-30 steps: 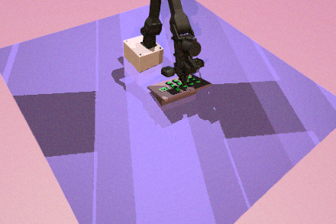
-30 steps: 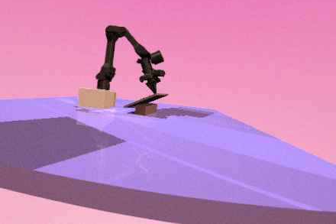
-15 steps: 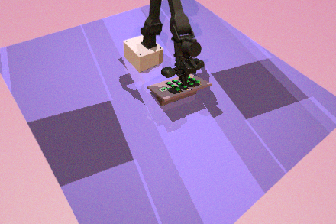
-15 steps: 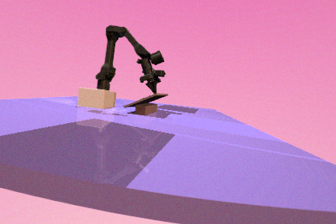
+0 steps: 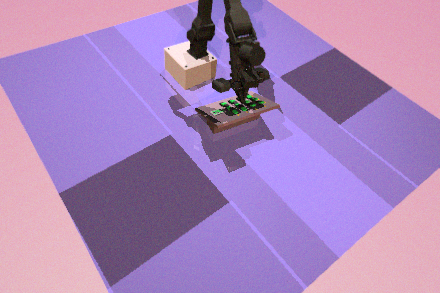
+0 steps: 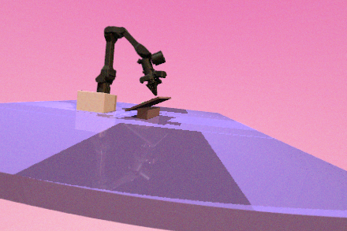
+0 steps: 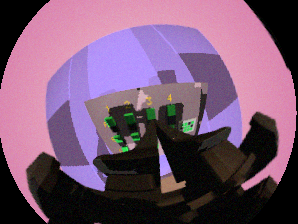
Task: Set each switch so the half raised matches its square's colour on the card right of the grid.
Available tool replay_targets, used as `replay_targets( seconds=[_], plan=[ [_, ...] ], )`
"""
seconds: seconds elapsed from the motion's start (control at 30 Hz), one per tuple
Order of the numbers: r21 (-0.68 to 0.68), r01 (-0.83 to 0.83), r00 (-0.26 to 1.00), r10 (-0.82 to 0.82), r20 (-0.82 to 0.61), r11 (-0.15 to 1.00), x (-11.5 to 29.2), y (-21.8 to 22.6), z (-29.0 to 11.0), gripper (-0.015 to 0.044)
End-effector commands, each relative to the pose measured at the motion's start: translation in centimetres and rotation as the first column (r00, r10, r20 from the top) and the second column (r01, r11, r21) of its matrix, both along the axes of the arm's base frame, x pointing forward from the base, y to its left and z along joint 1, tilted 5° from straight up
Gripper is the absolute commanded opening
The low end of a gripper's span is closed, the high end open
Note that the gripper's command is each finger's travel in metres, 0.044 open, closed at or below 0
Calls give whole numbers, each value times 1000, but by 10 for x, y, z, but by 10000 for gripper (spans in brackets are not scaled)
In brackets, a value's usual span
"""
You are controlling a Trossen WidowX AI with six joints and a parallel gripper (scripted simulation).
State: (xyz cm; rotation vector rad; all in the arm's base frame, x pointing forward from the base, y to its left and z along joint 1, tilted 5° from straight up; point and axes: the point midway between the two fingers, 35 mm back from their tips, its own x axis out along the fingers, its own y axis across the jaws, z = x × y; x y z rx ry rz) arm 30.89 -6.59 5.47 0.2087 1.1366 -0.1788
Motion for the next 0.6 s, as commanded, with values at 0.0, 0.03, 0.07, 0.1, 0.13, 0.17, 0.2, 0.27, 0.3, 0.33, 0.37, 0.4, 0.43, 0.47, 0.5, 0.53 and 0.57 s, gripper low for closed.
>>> replay_targets(
  seconds=[0.0, 0.03, 0.07, 0.1, 0.13, 0.17, 0.2, 0.27, 0.3, 0.33, 0.37, 0.4, 0.43, 0.47, 0.5, 0.53, 0.57],
  plan=[
    [-7, 0, 999, 1, 37, 1000, -13, 1, 38, 0],
    [-7, 0, 999, 0, 39, 1000, -17, 1, 43, 0],
    [-7, 0, 999, 0, 40, 1000, -18, 2, 45, 0],
    [-7, 0, 999, 0, 40, 1000, -18, 2, 45, 0],
    [-7, 0, 999, 0, 40, 1000, -18, 2, 45, 0],
    [-7, 0, 999, 0, 40, 1000, -18, 2, 45, 0],
    [-7, 0, 999, 0, 40, 1000, -19, 0, 44, 0],
    [-8, 0, 999, 0, 38, 1000, -27, -10, 41, 0],
    [-9, 0, 999, 1, 38, 1000, -33, -18, 38, 0],
    [-9, 0, 999, 0, 38, 1000, -39, -23, 36, 0],
    [-10, 0, 999, 0, 38, 1000, -42, -27, 34, 0],
    [-10, 0, 999, 0, 38, 1000, -43, -28, 34, 0],
    [-10, 0, 999, 0, 38, 1000, -43, -28, 34, 0],
    [-10, 0, 999, 0, 38, 1000, -43, -28, 34, 0],
    [-10, 0, 999, 0, 40, 1000, -41, -28, 31, 0],
    [-12, 1, 999, 0, 46, 1000, -37, -29, 24, 0],
    [-14, 1, 998, -1, 56, 1000, -32, -29, 12, 0]
  ],
)
